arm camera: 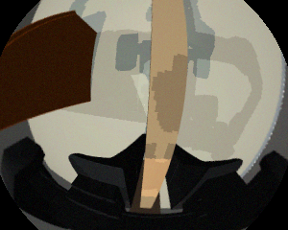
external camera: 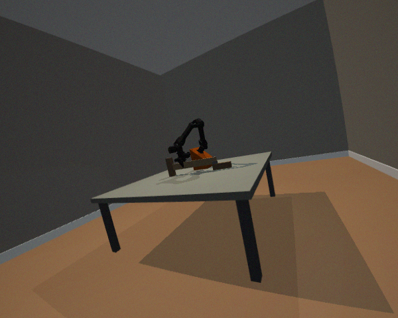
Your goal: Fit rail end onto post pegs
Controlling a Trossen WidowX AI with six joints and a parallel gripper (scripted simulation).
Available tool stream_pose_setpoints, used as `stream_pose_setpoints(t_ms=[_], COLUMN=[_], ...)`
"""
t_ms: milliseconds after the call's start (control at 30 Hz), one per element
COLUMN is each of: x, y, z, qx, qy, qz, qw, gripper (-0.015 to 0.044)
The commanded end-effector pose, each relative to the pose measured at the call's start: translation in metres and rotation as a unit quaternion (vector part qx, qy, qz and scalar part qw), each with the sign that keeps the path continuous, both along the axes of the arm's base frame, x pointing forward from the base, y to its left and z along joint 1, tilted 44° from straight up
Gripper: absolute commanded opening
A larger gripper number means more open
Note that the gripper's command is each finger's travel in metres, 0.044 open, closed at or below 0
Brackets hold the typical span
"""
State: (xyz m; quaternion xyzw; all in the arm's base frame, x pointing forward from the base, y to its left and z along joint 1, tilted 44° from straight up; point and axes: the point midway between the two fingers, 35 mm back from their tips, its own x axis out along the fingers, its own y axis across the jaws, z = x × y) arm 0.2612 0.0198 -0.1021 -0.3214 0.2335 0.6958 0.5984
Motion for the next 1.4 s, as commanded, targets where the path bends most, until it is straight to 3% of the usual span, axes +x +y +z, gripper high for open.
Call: stream_pose_setpoints(t_ms=[0, 233, 800, 933, 1100, 1367], x=[0.003, 0.003, 0.000, 0.000, -0.003, -0.003], y=[-0.004, -0.005, -0.002, -0.002, -0.001, -0.001], z=[0.000, -0.002, -0.002, 0.000, 0.039, 0.041], qx=[-0.002, -0.002, 0.000, 0.000, -0.001, -0.001], qy=[-0.004, -0.004, 0.000, 0.000, -0.003, -0.003], qz=[-0.002, -0.002, 0.000, 0.000, -0.002, -0.002], qw=[1.000, 1.000, 1.000, 1.000, 1.000, 1.000], gripper=[0.0000, 0.0000, 0.0440, 0.0440, 0.0440, 0.0440])
